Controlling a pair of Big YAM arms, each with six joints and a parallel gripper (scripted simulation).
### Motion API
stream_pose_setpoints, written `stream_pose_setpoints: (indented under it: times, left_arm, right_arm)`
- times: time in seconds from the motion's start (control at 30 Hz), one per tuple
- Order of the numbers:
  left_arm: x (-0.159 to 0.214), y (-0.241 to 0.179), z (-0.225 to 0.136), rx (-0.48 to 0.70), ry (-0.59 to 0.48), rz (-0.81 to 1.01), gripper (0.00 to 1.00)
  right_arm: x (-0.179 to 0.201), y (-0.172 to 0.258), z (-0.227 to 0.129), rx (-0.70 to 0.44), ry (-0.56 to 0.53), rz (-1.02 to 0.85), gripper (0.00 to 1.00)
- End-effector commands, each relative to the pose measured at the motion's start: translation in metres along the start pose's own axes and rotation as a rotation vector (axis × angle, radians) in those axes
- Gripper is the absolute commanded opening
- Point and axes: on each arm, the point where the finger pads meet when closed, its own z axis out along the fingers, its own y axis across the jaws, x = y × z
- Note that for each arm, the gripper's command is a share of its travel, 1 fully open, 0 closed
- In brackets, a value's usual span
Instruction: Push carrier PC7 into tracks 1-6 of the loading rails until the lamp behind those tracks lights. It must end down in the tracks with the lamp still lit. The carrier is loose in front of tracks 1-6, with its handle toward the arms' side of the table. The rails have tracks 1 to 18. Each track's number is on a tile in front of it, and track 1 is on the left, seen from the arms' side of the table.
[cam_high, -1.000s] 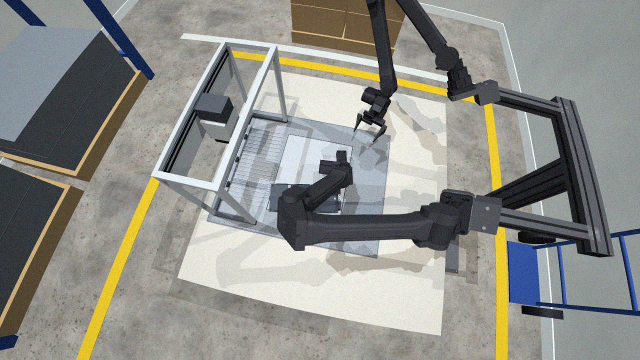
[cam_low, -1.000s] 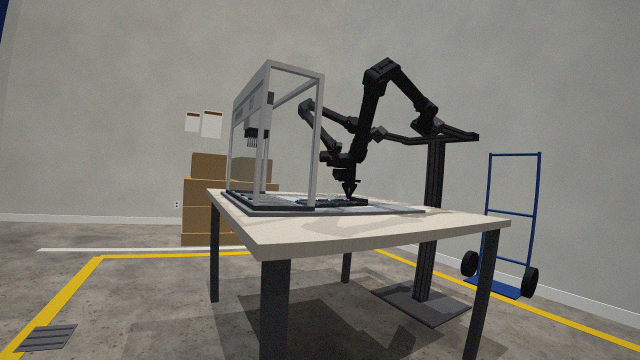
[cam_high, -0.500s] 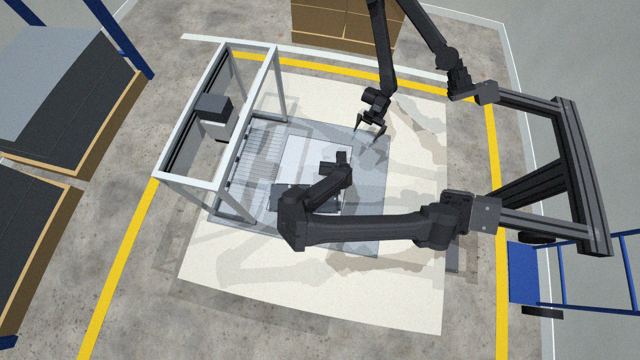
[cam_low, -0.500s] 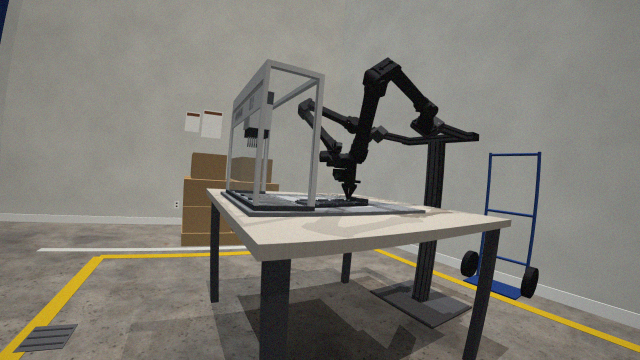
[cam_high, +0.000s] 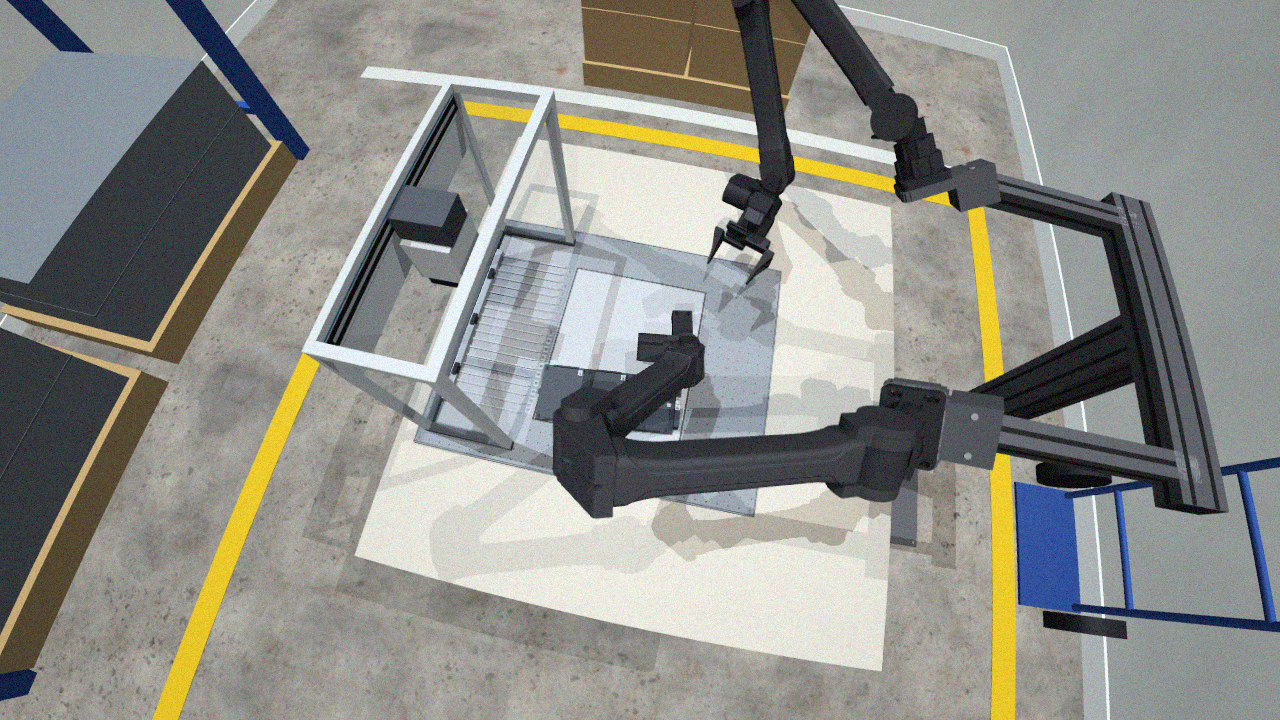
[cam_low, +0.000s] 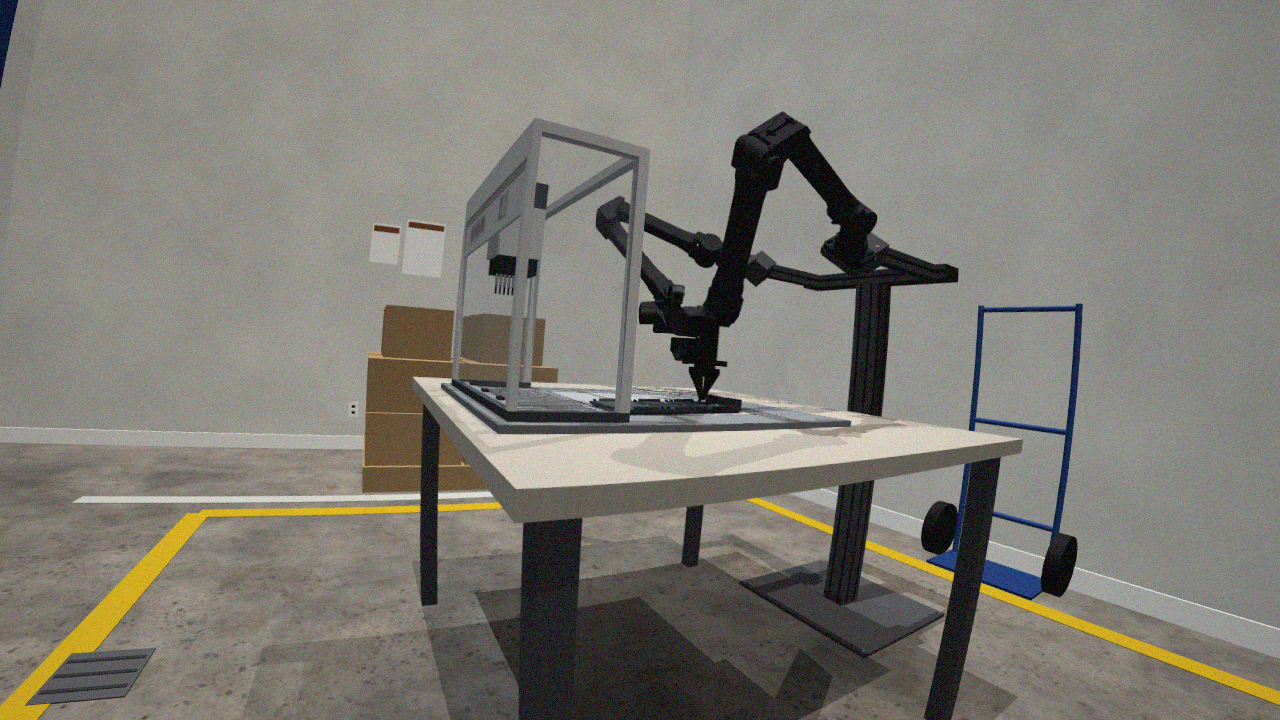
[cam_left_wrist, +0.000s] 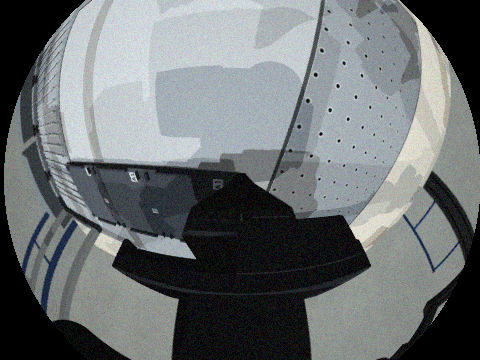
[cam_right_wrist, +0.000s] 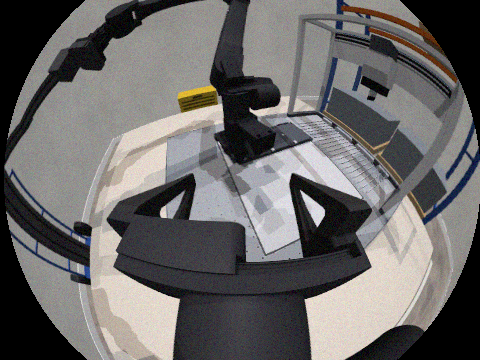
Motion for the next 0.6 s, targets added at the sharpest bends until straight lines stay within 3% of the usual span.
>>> stream_pose_setpoints:
  times: [0.0, 0.43, 0.57]
  left_arm:
    - [0.028, 0.004, -0.002, -0.006, 0.022, -0.005, 0.00]
    - [0.042, 0.007, -0.002, -0.006, 0.023, -0.005, 0.00]
    - [0.001, -0.004, -0.004, -0.004, 0.008, 0.010, 0.00]
  right_arm:
    - [-0.012, 0.014, -0.005, -0.018, -0.011, -0.005, 1.00]
    - [-0.012, 0.014, -0.005, -0.018, -0.011, -0.005, 1.00]
    - [-0.012, 0.014, -0.005, -0.018, -0.011, -0.005, 1.00]
